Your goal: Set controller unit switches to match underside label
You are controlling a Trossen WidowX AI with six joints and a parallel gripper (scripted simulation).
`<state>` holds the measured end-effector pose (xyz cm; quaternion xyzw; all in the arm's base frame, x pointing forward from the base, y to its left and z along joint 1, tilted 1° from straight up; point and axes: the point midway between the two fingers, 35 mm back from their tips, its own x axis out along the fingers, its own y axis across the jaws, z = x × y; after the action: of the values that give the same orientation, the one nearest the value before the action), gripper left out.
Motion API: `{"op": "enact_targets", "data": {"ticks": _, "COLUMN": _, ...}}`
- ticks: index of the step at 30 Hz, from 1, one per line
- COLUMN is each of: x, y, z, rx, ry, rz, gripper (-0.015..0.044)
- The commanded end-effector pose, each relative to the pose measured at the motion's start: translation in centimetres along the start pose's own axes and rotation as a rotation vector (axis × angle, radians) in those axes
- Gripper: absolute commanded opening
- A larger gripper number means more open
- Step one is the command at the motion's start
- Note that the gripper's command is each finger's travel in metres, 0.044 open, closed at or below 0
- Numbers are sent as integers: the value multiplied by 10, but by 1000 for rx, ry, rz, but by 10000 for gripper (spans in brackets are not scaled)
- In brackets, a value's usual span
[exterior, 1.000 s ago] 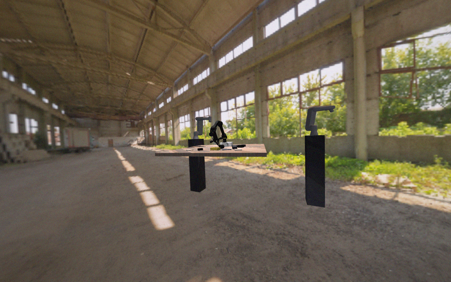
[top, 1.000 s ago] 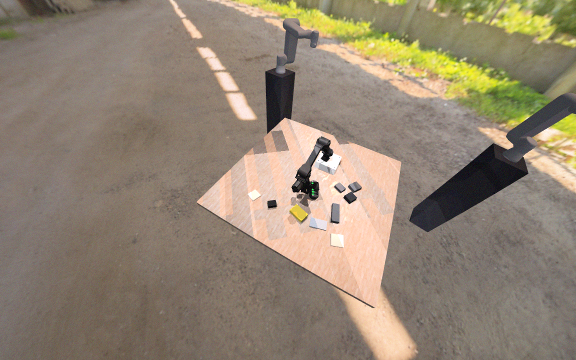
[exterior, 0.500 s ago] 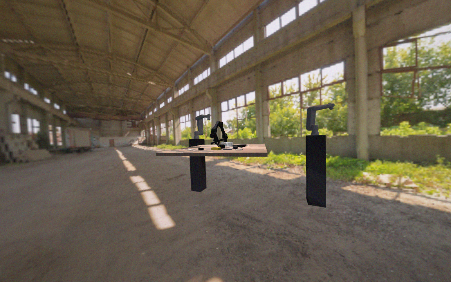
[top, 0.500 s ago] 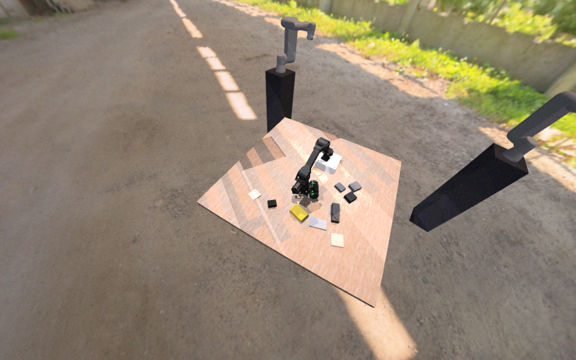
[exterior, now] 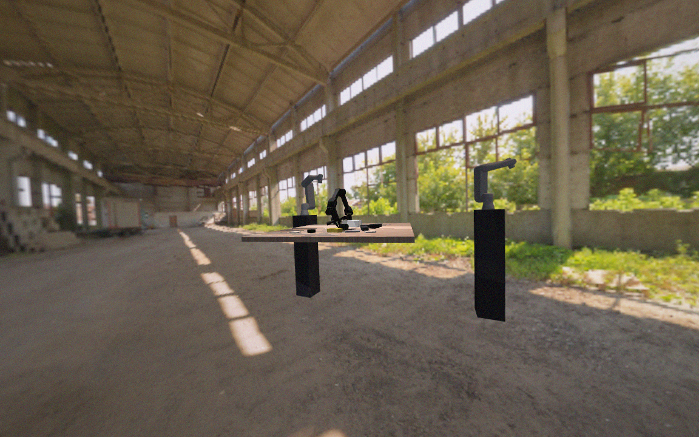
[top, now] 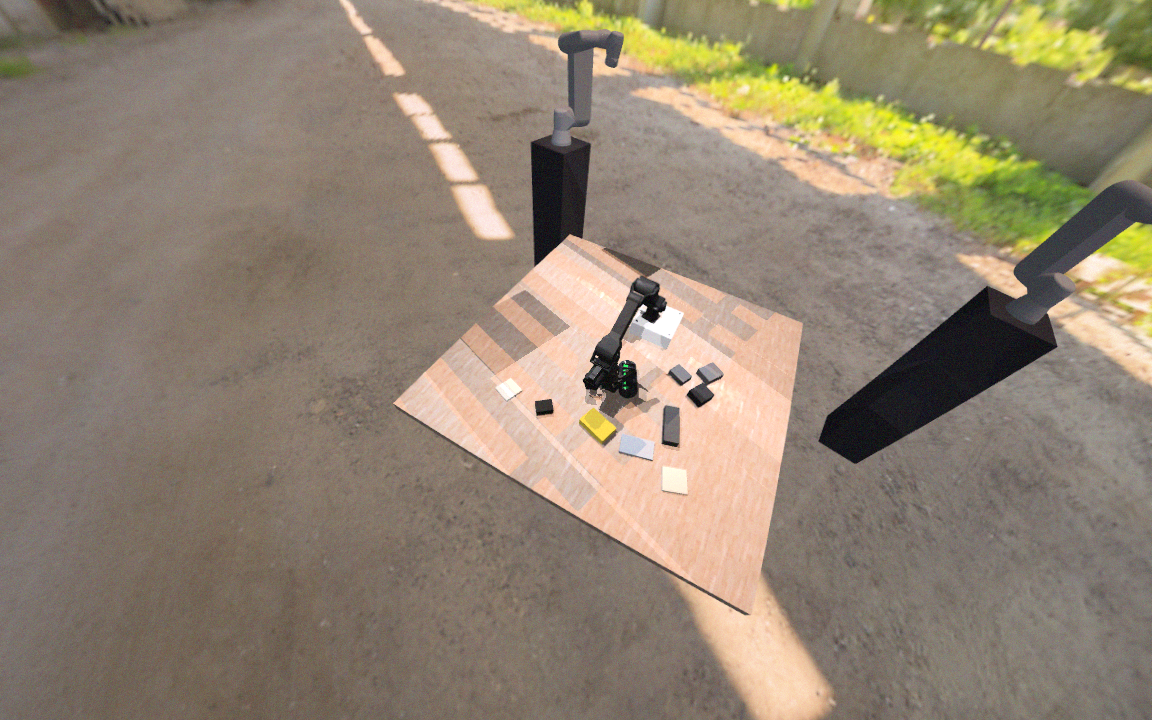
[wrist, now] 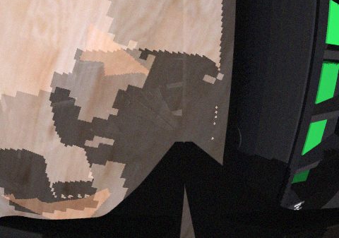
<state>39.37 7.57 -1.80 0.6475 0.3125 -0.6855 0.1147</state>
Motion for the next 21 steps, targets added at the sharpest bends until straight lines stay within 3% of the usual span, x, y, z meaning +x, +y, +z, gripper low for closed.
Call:
{"op": "enact_targets", "data": {"ticks": 1, "x": 1, "y": -2, "z": -1, "rx": -1, "ry": 3, "rz": -2, "gripper": 0}}
{"op": "enact_targets", "data": {"ticks": 21, "x": 3, "y": -10, "z": -1, "rx": -1, "ry": 3, "rz": -3, "gripper": 0}}
